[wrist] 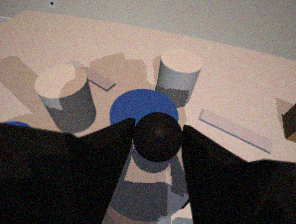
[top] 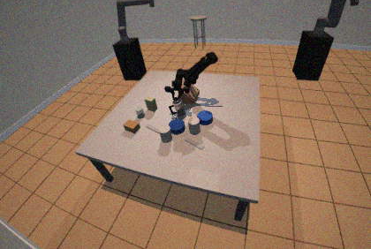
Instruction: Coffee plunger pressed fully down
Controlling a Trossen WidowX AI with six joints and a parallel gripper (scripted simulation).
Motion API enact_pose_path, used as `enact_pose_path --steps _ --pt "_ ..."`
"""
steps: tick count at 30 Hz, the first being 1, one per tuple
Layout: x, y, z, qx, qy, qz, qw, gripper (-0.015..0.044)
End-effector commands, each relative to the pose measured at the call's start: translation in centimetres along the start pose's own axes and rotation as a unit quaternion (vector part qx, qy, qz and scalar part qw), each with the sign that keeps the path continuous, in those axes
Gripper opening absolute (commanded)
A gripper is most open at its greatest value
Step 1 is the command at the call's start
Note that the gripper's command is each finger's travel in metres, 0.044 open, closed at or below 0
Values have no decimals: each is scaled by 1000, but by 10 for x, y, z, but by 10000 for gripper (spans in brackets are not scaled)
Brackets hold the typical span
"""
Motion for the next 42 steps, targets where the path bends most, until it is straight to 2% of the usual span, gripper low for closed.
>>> enact_pose_path --steps 1,22,34,42 --pt "-2 -3 0 -9 5 7 1000 130" --pt "-1 0 -1 -1 1 1 1000 130" --pt "-1 0 -1 -1 1 1 1000 440" --pt "2 9 -3 1 -9 -12 1000 440"
Point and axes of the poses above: the point midway between the two fingers, 35 mm back from their tips, its own x axis back along the fingers, its own z axis across the jaws, y = z × x, the point moved 5 cm from there along x, back along the fingers, and after that the axes turned 12 degrees about x, right-handed, at the moved point
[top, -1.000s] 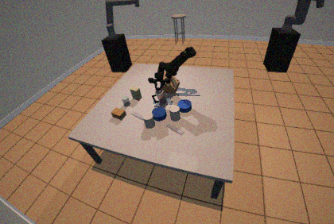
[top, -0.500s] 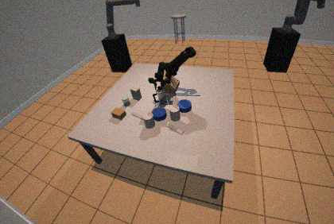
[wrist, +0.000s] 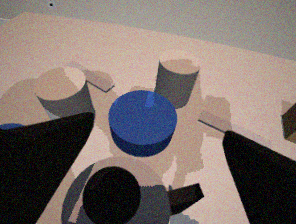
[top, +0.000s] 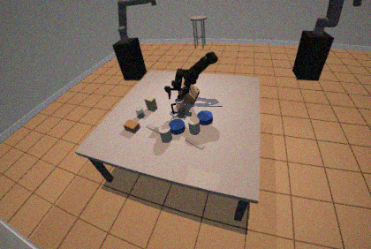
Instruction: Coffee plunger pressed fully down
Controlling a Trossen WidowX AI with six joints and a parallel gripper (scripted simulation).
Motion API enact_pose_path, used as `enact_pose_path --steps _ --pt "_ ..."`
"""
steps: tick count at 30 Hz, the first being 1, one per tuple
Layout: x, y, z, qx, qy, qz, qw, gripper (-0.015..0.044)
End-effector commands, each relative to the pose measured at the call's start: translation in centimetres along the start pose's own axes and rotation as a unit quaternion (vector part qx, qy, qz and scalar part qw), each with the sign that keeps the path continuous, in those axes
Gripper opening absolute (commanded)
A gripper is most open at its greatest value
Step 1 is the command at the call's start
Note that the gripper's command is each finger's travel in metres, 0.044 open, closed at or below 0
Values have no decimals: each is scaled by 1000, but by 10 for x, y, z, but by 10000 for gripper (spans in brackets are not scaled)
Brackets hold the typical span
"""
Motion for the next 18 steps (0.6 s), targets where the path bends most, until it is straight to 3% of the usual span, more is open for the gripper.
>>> enact_pose_path --steps 1,9,18 --pt "3 9 -4 -1 -12 -14 1000 440" --pt "16 22 -13 -9 -39 -8 999 440" --pt "67 51 7 -7 4 11 1000 440"
Point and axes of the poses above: the point midway between the two fingers, 35 mm back from their tips, its own x axis back along the fingers, its own z axis across the jaws, y = z × x, the point moved 5 cm from there along x, back along the fingers, and after that the axes turned 12 degrees about x, right-handed, at the moved point
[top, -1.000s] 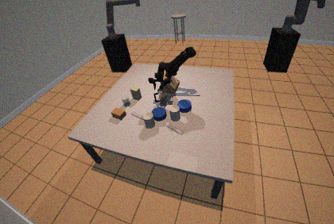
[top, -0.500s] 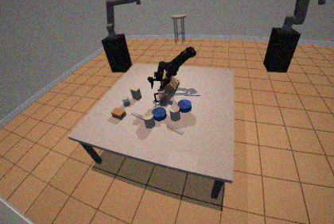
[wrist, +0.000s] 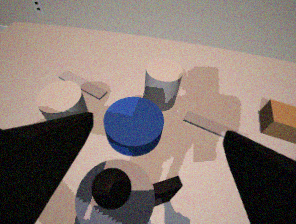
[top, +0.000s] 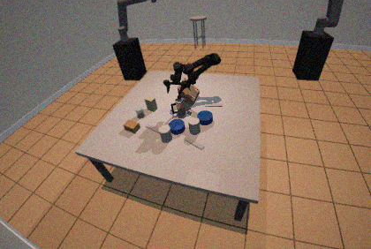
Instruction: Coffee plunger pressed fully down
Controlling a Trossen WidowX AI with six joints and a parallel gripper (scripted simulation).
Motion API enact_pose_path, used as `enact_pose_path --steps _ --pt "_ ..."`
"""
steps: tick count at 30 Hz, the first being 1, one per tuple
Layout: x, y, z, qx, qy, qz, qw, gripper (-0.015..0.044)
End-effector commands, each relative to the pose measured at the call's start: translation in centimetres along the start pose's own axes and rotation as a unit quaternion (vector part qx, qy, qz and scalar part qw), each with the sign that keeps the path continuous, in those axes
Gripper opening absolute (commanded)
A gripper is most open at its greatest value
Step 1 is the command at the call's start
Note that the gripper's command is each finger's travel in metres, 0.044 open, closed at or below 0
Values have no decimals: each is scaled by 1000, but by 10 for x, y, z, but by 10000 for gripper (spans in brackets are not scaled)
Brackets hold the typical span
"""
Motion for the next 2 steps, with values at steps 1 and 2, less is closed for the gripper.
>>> enact_pose_path --steps 1,2 --pt "37 21 20 11 32 -5 999 440" --pt "37 21 20 11 32 -5 999 440"
Point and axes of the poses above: the point midway between the two fingers, 35 mm back from their tips, its own x axis back along the fingers, its own z axis across the jaws, y = z × x, the point moved 5 cm from there along x, back along the fingers, and after that the axes turned 12 degrees about x, right-handed, at the moved point
